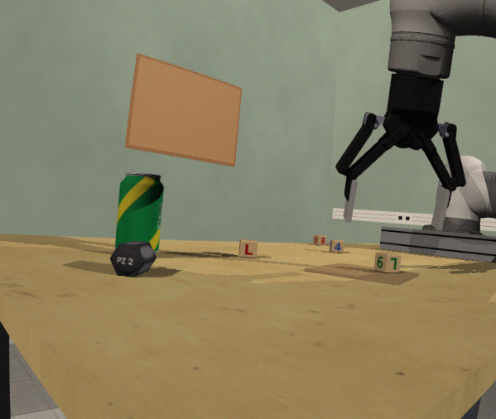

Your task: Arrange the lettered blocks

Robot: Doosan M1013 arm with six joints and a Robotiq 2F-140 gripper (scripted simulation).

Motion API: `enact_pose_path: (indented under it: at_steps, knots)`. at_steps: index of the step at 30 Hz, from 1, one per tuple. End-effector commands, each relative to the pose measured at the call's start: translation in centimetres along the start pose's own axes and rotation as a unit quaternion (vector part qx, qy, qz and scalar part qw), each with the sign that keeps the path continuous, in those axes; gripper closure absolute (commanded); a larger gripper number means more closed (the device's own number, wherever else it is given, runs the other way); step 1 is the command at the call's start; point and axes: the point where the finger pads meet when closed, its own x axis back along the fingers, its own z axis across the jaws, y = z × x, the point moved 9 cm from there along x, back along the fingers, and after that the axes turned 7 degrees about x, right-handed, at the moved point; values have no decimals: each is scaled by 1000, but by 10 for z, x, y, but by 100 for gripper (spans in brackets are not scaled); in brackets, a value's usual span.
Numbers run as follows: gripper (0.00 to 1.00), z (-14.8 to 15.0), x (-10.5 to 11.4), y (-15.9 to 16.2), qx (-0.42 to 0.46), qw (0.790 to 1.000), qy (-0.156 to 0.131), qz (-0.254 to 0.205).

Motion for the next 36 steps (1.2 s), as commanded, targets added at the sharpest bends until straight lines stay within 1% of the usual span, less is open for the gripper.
enact_pose_path:
  at_steps: [1,29,36]
  knots:
    - [0,-4,1,-1,-4,1000,0,2]
    - [0,-4,1,-2,-4,1000,0,2]
    - [0,-4,5,-11,16,1000,3,-2]
